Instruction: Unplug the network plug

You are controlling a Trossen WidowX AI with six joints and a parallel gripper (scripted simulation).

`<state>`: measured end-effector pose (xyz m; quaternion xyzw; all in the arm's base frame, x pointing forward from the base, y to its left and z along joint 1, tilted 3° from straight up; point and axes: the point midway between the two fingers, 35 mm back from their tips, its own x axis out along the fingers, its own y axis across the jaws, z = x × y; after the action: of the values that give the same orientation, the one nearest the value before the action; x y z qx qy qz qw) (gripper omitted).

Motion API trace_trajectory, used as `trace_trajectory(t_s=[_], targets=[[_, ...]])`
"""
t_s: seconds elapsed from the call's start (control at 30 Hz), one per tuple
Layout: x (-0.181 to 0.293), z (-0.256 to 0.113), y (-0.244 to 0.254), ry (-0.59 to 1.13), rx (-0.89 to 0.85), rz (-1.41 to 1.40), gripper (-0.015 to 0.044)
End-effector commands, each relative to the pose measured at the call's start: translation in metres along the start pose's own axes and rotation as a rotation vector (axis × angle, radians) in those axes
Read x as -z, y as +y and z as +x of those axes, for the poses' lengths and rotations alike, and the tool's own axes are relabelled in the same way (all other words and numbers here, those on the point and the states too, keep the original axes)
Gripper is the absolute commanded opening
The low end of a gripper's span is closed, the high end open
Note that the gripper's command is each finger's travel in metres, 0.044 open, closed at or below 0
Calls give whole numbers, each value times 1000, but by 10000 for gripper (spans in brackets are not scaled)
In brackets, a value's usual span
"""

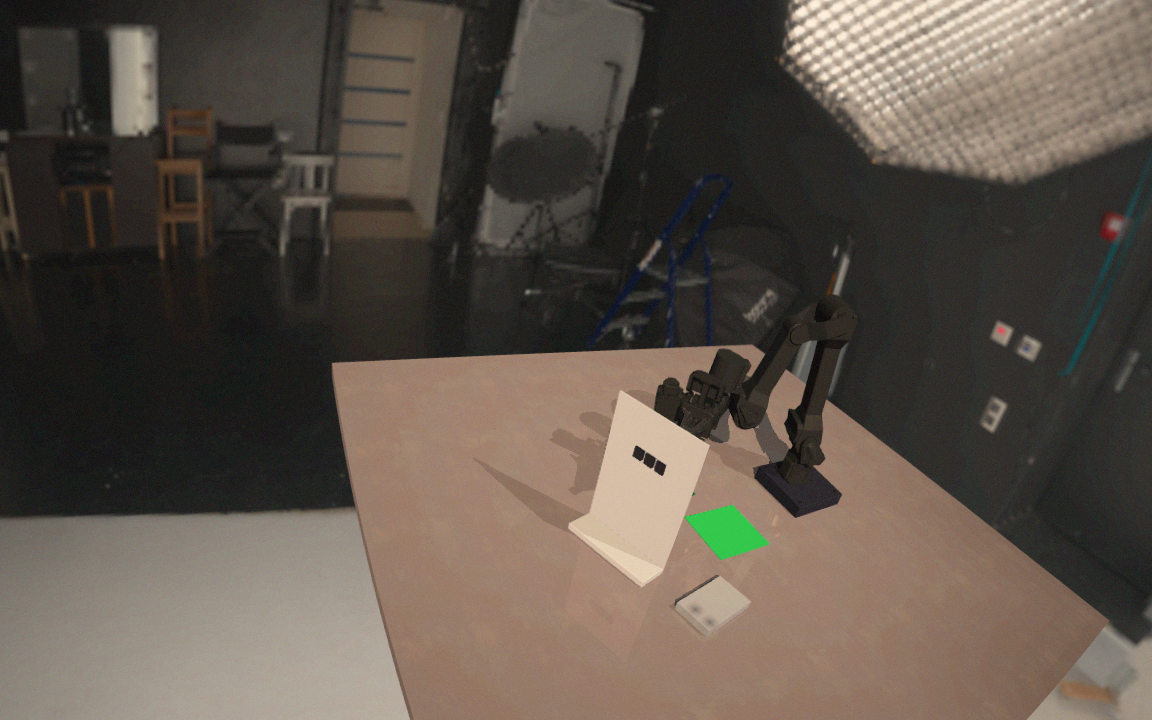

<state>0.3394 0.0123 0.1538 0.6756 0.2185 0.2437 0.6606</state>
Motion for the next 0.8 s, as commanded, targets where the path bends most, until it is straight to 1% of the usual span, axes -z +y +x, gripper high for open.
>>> trace_trajectory(t_s=[0.0,0.17,0.77], targets=[[1,-3,0,3,0,6,0],[0,-3,1,0,0,0,0],[5,-13,36,2,1,3,0]])
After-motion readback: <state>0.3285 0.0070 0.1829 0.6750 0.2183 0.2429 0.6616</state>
